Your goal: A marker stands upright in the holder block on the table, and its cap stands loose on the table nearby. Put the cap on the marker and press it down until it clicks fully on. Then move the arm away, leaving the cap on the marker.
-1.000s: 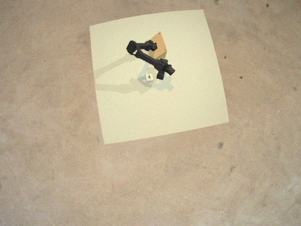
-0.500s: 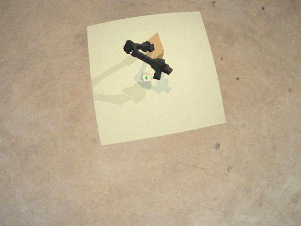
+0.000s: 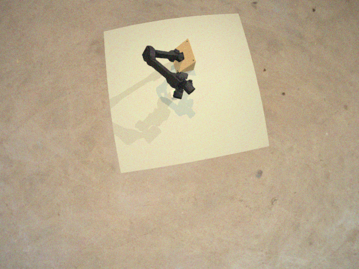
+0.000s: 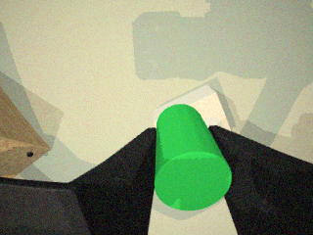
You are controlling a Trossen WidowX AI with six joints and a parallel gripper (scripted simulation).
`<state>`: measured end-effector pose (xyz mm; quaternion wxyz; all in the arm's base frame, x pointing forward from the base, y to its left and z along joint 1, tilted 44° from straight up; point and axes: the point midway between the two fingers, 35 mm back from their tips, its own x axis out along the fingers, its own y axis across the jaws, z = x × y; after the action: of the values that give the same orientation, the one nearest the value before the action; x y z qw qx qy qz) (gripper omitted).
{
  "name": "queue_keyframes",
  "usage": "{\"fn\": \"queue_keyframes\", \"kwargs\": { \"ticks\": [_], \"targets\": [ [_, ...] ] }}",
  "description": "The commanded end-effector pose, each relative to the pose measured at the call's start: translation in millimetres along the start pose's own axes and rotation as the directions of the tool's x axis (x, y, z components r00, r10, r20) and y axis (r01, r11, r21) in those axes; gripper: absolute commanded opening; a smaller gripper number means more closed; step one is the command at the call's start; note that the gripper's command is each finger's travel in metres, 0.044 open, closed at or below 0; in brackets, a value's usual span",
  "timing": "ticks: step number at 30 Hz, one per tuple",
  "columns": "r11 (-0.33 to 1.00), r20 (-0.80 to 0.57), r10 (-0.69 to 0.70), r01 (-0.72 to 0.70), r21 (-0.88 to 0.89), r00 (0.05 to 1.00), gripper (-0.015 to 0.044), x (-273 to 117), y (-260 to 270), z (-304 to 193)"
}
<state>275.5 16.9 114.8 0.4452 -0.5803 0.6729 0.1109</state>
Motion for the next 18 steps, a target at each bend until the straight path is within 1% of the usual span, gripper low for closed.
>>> {"fn": "queue_keyframes", "kwargs": {
  "ticks": [1, 5, 18],
  "targets": [
    [1.000, -0.002, -0.007, 0.007, 0.003, 1.000, 0.0000, -10, -15, -24],
    [1.000, -0.005, -0.008, 0.008, 0.002, 1.000, 0.0000, -15, -22, -37],
    [1.000, -0.006, -0.008, 0.008, 0.002, 1.000, 0.0000, -7, -22, -37]
  ]
}}
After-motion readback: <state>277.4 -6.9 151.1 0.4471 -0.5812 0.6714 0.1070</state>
